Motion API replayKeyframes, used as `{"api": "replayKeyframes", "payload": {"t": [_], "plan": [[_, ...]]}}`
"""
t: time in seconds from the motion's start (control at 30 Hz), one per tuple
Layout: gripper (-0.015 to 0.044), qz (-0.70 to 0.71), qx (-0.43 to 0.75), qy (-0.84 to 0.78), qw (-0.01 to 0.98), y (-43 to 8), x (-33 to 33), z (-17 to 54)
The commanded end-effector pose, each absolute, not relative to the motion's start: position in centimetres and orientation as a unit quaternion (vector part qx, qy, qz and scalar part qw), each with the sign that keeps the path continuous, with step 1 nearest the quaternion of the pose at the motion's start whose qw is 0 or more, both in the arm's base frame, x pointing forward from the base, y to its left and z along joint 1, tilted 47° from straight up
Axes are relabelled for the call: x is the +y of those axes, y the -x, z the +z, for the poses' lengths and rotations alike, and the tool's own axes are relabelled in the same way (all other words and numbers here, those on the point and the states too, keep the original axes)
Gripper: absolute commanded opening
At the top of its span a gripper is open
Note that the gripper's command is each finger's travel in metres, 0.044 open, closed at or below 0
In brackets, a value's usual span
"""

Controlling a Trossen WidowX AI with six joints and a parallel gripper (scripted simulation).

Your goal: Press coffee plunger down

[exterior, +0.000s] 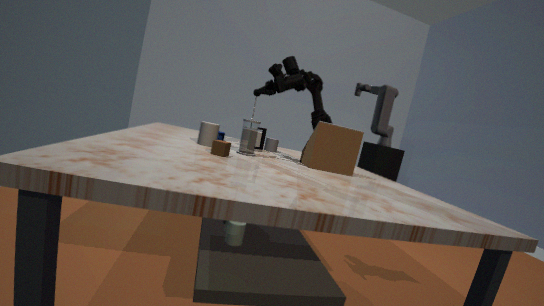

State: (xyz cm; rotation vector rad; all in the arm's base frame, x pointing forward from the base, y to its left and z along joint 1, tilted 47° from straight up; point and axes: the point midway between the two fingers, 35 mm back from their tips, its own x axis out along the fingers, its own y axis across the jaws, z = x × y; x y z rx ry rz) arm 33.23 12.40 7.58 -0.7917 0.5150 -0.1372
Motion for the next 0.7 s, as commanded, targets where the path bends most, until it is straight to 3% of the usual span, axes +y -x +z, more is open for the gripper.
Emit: {"api": "replayKeyframes", "payload": {"t": [0.0, 0.67], "plan": [[0.0124, -0.065, 0.264, 0.385, 0.882, -33.0, 11.2, 6.0], [0.0124, -0.064, 0.264, 0.385, 0.882, -33.4, 9.0, 3.5]]}}
